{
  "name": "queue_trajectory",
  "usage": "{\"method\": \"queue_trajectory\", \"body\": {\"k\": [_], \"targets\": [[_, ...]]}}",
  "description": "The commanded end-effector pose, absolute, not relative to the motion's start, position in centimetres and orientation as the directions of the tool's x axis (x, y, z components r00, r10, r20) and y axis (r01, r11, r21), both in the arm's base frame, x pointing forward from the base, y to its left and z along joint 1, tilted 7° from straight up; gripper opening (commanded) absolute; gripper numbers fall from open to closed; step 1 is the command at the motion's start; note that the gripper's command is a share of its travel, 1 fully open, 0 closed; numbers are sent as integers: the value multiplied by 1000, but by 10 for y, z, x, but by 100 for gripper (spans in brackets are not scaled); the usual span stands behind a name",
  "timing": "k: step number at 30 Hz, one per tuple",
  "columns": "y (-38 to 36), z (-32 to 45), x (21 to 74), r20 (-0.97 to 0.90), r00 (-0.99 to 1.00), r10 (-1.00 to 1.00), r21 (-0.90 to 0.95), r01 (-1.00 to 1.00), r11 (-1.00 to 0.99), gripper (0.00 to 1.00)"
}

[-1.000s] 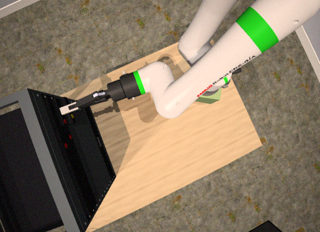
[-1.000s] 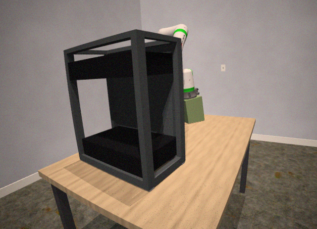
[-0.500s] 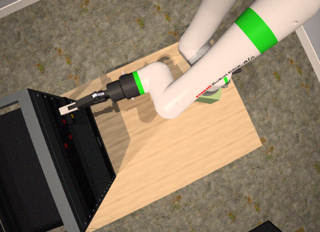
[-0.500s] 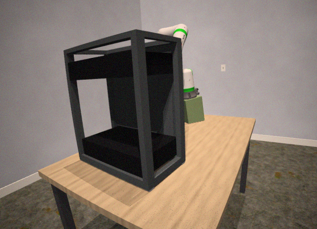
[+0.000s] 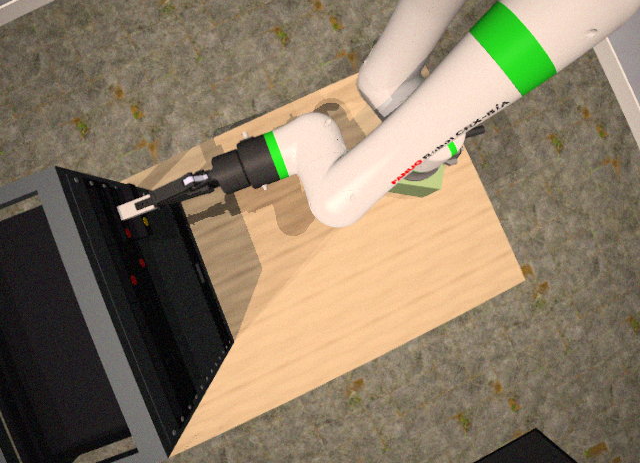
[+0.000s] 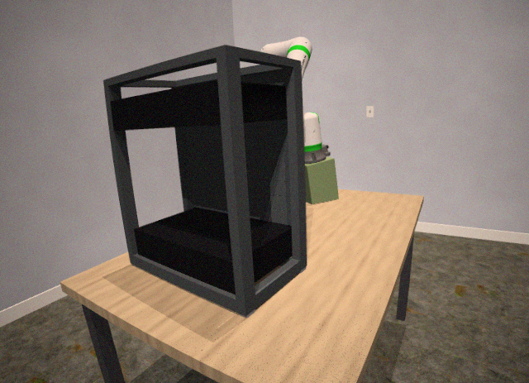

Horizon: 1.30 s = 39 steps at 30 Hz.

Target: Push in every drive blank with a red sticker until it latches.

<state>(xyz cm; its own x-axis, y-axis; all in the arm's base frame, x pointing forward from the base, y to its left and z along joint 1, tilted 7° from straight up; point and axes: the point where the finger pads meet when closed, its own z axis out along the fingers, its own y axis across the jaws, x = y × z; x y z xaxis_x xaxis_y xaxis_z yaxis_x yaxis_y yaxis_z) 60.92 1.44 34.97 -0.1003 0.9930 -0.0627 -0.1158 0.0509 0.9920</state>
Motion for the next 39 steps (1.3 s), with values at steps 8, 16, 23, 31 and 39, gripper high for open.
{"method": "queue_trajectory", "body": {"k": [8, 16, 23, 31, 39], "targets": [[14, 350, 610, -63, -100, 993, 992, -117, 51, 0], [15, 351, 612, -63, -100, 993, 992, -117, 51, 0], [15, 351, 613, -63, -100, 993, 992, -117, 51, 0], [15, 351, 614, -63, -100, 993, 992, -117, 51, 0], [15, 351, 616, -63, -100, 993, 992, -117, 51, 0]]}}
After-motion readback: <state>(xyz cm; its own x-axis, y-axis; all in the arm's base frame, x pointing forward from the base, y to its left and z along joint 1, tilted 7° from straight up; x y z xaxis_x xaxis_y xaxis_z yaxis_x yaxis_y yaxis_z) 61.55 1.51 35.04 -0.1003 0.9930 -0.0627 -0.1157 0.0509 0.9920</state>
